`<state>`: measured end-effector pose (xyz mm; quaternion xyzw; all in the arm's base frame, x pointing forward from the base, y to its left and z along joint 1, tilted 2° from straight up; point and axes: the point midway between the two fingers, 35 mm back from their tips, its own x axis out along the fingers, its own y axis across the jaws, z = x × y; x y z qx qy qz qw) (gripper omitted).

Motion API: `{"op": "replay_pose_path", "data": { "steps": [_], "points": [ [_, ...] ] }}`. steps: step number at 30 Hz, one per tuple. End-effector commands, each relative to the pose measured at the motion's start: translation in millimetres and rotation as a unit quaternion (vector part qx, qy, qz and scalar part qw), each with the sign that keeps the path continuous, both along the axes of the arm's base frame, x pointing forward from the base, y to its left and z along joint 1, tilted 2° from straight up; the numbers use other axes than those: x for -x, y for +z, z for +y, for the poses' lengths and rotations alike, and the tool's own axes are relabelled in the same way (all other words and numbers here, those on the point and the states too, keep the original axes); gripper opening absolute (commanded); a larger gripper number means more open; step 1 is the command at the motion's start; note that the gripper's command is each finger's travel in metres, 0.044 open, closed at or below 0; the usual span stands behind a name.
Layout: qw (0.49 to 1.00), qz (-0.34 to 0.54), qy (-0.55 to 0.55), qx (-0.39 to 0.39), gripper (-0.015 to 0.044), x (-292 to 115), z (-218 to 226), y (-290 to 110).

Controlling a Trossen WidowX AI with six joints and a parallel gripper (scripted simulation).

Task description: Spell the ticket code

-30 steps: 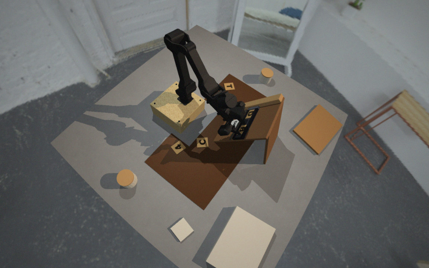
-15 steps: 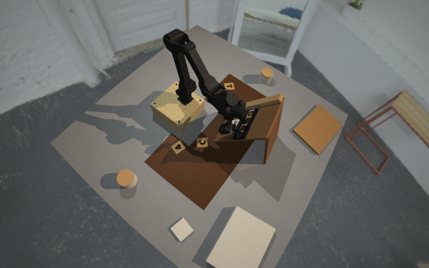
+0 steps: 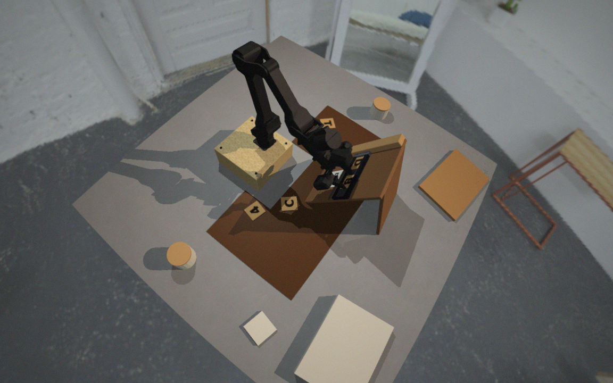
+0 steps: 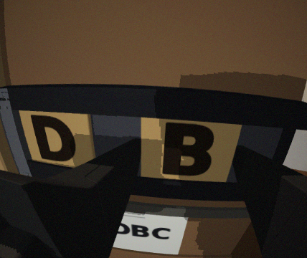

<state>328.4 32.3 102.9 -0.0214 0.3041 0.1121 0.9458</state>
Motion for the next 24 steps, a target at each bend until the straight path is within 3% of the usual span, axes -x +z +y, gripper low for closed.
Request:
{"op": "replay_pose_path", "data": {
  "steps": [1, 24],
  "points": [
    [1.0, 0.0, -0.001, -0.001, 0.0, 1, 3, 0],
    [1.0, 0.0, -0.001, -0.002, 0.0, 3, 14, 0]
  ]
}}
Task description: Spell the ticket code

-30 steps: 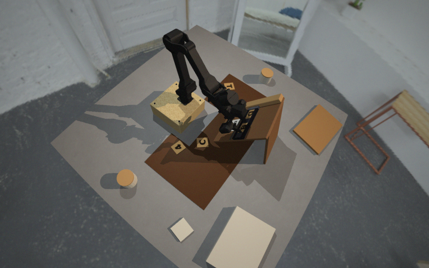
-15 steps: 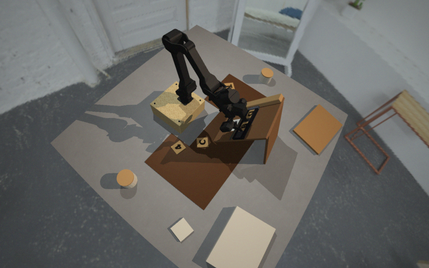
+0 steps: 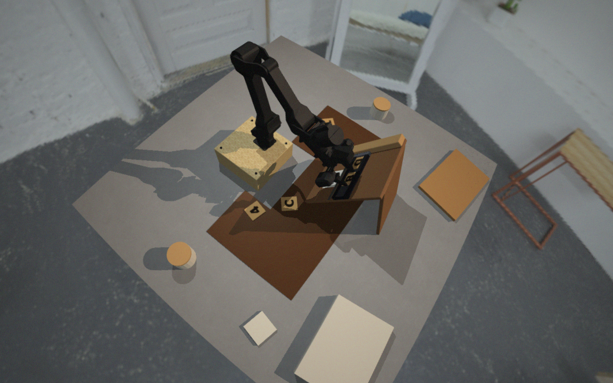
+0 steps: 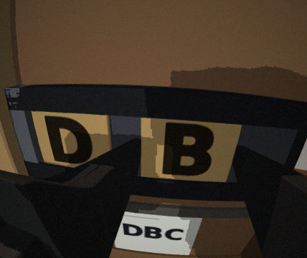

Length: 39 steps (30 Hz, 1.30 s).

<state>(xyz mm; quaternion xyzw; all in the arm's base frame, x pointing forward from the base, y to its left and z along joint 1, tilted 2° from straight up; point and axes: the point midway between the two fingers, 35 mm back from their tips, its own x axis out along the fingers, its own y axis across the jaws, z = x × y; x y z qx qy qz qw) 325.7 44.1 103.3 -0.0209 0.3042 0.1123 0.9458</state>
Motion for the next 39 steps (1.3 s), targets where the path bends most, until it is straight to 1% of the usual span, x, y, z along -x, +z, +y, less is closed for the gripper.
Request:
{"op": "replay_pose_path", "data": {
  "steps": [1, 19, 30, 39],
  "points": [
    [1.0, 0.0, -0.001, -0.001, 0.0, 1, 2, 0],
    [1.0, 0.0, -0.001, -0.002, 0.0, 2, 10, 0],
    [1.0, 0.0, -0.001, -0.002, 0.0289, 5, 8, 3],
    [1.0, 0.001, -0.001, -0.002, 0.0295, 15, 6, 10]
  ]
}}
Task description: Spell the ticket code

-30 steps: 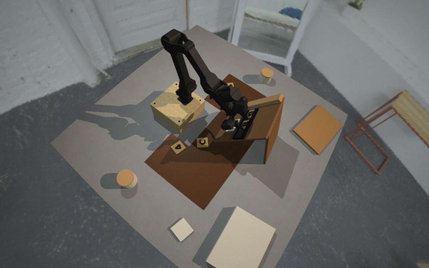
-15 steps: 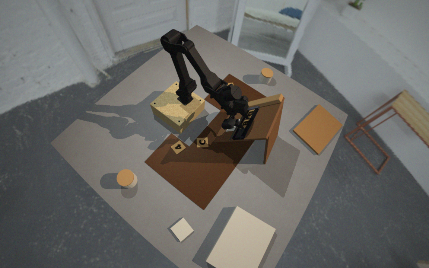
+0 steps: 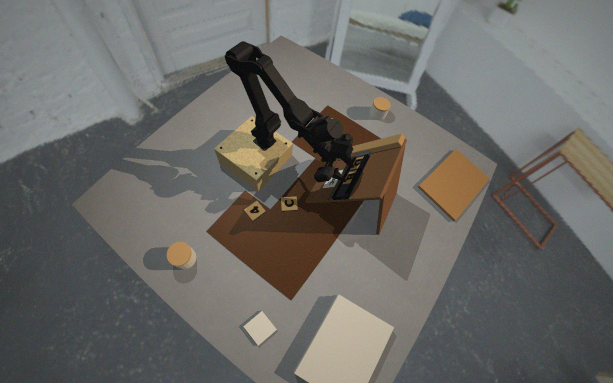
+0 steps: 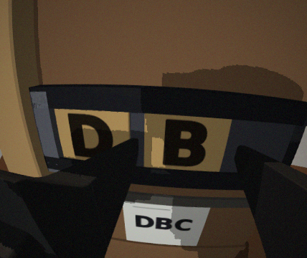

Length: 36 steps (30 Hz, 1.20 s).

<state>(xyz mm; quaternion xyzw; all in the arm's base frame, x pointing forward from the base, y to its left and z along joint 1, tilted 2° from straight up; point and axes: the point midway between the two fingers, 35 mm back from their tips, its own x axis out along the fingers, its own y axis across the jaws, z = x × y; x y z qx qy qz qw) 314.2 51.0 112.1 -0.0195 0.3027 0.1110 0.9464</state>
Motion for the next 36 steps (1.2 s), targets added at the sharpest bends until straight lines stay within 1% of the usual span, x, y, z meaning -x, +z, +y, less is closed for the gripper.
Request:
{"op": "replay_pose_path", "data": {
  "steps": [1, 36],
  "points": [
    [1.0, 0.002, 0.0, -0.001, 0.0295, 3, -1, 1],
    [1.0, 0.003, 0.0, 0.0, 0.0295, 22, -6, 16]
  ]
}}
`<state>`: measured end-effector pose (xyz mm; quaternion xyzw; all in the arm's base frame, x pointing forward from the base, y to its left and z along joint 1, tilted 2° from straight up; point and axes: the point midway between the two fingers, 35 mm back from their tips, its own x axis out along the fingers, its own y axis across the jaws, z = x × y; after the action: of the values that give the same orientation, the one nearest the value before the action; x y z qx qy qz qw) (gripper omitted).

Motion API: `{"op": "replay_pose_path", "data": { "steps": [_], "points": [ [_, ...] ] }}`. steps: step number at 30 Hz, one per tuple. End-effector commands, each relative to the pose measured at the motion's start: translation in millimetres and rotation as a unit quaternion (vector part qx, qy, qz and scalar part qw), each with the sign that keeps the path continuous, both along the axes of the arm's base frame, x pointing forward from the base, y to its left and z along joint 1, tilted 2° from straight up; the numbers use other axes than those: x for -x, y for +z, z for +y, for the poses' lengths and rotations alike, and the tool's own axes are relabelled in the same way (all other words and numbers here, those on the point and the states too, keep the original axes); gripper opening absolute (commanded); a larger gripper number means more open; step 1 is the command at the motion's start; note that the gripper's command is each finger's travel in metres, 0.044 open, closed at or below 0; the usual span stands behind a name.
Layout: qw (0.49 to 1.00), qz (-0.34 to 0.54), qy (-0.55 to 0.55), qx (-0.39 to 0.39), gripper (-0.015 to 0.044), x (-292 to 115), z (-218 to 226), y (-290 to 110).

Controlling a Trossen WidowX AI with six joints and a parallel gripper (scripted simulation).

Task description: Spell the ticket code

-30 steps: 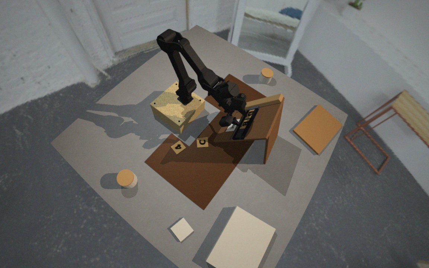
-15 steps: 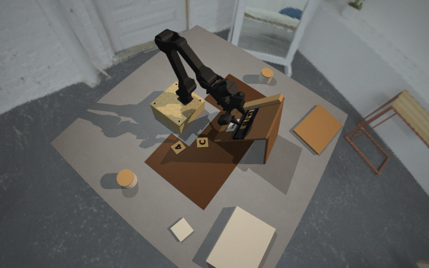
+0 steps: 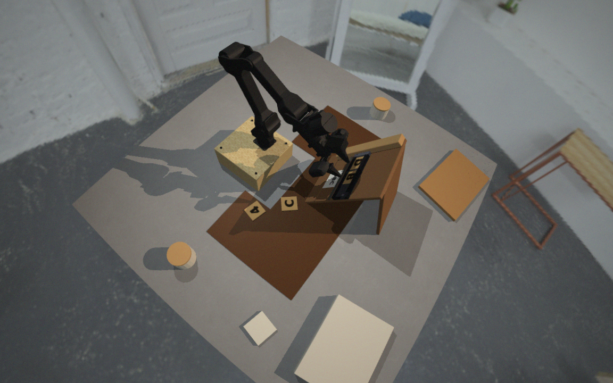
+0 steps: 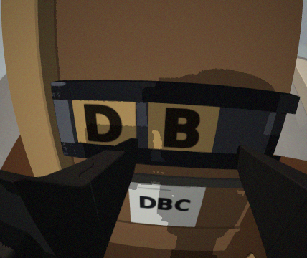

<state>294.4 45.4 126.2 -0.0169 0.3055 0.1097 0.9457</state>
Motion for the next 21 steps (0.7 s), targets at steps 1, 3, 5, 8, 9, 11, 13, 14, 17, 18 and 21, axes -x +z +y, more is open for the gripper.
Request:
{"op": "replay_pose_path", "data": {
  "steps": [1, 3, 5, 8, 9, 11, 13, 14, 17, 18, 21],
  "points": [
    [1.0, 0.0, 0.002, 0.001, 0.0295, 2.2, -0.4, 1.8],
    [1.0, 0.0, 0.002, 0.001, 0.0295, 3.3, -0.6, 2.7],
    [1.0, 0.0, 0.002, 0.001, 0.0295, 4.3, -0.8, 3.5],
    [1.0, 0.0, 0.0, 0.0, 0.0242, 3.2, -0.7, 2.4],
    [1.0, 0.0, 0.0, 0.0, 0.0216, 3.2, -0.7, 2.4],
    [1.0, 0.0, 0.0, 0.0, 0.0164, 3.2, -0.7, 2.4],
    [1.0, 0.0, 0.0, 0.0, 0.0111, 3.2, -0.7, 2.4],
    [1.0, 0.0, 0.0, 0.0, 0.0085, 3.2, -0.7, 2.4],
    [1.0, 0.0, 0.0, 0.0, 0.0006, 3.2, -0.7, 2.4],
    [1.0, 0.0, 0.0, 0.0, 0.0, 3.2, -0.7, 2.4],
    [1.0, 0.0, 0.0, 0.0, 0.0, 3.2, -0.7, 2.4]
  ]
}}
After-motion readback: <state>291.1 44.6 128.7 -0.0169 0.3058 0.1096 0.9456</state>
